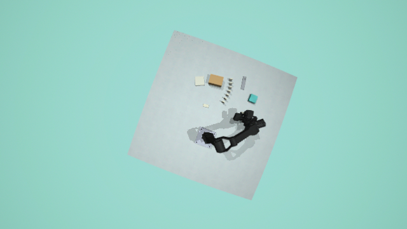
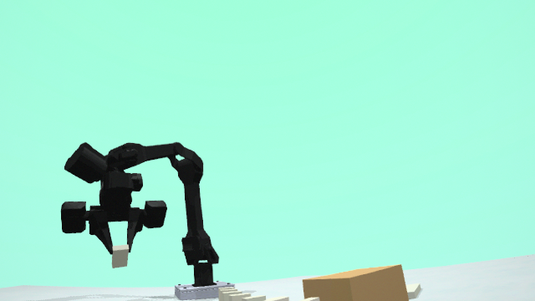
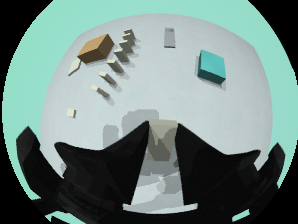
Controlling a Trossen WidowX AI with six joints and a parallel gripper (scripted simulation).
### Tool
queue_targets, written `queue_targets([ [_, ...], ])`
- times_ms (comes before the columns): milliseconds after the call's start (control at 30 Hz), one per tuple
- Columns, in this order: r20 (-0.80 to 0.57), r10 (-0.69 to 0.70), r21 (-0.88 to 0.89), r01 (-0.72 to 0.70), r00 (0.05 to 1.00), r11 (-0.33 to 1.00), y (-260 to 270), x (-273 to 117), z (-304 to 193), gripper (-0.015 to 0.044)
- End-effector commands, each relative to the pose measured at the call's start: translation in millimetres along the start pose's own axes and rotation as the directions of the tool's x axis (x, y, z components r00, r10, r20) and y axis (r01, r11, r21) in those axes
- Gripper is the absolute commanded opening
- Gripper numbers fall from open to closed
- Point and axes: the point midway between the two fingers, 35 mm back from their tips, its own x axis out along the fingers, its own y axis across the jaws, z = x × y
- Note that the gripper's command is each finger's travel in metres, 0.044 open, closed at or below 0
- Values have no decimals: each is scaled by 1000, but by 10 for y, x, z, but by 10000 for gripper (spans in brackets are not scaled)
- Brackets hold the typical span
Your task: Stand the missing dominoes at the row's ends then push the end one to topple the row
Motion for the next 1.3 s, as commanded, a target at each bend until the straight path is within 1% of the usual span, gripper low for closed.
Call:
queue_targets([
  [0, 91, 6, 8, -7, 996, 1000, -27, 16, -39, 107],
  [200, 221, 14, 16, -18, 975, 1000, -61, 24, -91, 107],
  [367, 344, 22, 2, -24, 939, 1000, -74, -4, -110, 107],
  [567, 491, 37, -35, -23, 870, 999, -61, -79, -139, 107],
  [800, 638, 65, -93, -7, 767, 996, 6, -210, -204, 107],
  [1133, 791, 131, -194, 42, 598, 980, 205, -440, -353, 107],
  [1267, 799, 136, -201, 46, 586, 979, 223, -457, -366, 107],
])
